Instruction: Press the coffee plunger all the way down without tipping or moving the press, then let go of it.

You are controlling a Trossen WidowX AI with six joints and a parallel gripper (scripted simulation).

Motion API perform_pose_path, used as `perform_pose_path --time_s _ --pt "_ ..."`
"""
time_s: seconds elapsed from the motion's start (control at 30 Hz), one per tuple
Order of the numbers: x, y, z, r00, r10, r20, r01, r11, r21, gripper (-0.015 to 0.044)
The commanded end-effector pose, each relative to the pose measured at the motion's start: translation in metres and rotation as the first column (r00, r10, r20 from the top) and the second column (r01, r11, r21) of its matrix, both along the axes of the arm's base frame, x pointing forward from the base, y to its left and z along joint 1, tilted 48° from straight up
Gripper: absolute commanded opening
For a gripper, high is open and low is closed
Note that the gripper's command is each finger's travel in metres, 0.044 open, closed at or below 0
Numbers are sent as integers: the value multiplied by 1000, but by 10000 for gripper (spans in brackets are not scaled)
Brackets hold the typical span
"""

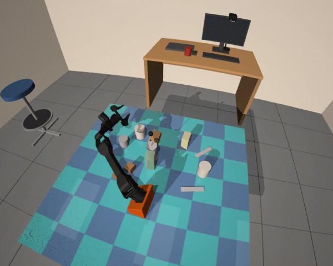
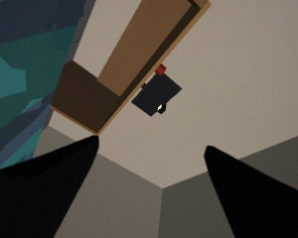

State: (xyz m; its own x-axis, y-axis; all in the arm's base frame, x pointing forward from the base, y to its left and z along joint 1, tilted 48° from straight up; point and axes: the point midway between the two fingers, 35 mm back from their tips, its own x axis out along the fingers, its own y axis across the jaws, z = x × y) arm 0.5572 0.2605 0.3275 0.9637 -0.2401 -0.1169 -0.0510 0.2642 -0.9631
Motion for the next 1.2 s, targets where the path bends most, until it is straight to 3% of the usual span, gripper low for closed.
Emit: perform_pose_path --time_s 0.0,0.1,0.33,0.6,0.73,0.9,1.17 --pt "1 -1 0 1000 1 -1 -1 1000 4 426" --pt "11 -23 -4 1000 21 -11 -21 998 57 440" --pt "31 -118 -28 993 104 -60 -79 942 328 440" --pt "-6 -248 -71 974 178 -139 -33 721 692 440" --pt "-49 -302 -94 962 213 -173 36 528 849 440" --pt "-122 -346 -118 950 260 -173 126 189 974 440" --pt "-240 -365 -136 950 303 -77 192 -372 908 440"
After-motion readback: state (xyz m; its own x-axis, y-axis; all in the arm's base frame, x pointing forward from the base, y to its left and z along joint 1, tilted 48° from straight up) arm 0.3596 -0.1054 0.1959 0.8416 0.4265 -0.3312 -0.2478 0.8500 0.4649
